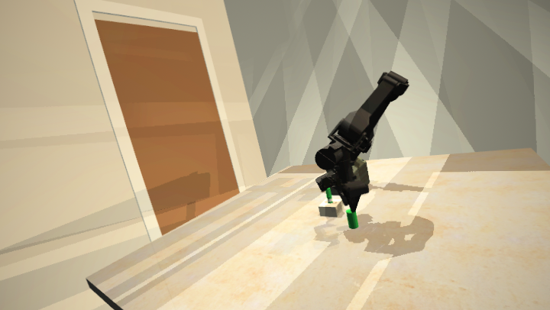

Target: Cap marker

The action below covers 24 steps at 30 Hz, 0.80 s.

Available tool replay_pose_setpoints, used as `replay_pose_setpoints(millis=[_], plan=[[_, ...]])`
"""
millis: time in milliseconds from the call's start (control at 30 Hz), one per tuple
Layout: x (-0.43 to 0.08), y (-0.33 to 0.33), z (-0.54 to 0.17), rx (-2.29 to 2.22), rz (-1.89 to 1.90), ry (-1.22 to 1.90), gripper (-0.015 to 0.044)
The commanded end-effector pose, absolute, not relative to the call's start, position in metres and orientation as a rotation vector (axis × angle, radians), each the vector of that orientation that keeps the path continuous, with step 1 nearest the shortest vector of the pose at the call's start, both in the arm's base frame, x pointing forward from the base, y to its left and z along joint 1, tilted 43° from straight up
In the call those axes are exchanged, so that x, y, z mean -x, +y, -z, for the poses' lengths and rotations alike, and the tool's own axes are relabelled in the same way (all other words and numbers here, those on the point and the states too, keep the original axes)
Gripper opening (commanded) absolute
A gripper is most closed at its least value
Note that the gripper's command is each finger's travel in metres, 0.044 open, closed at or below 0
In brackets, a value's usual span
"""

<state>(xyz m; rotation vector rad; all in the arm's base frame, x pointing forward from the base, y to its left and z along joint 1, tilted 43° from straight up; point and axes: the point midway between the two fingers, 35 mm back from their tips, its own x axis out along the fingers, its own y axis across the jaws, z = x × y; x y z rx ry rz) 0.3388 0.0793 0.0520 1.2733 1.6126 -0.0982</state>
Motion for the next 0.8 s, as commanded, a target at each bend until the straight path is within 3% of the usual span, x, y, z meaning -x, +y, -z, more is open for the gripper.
replay_pose_setpoints(millis=[0, 767], plan=[[-0.339, 0.083, -0.047, -1.281, 0.100, 1.617, 0.0248], [-0.341, 0.109, -0.021, -1.283, 0.098, 1.617, 0.0248]])
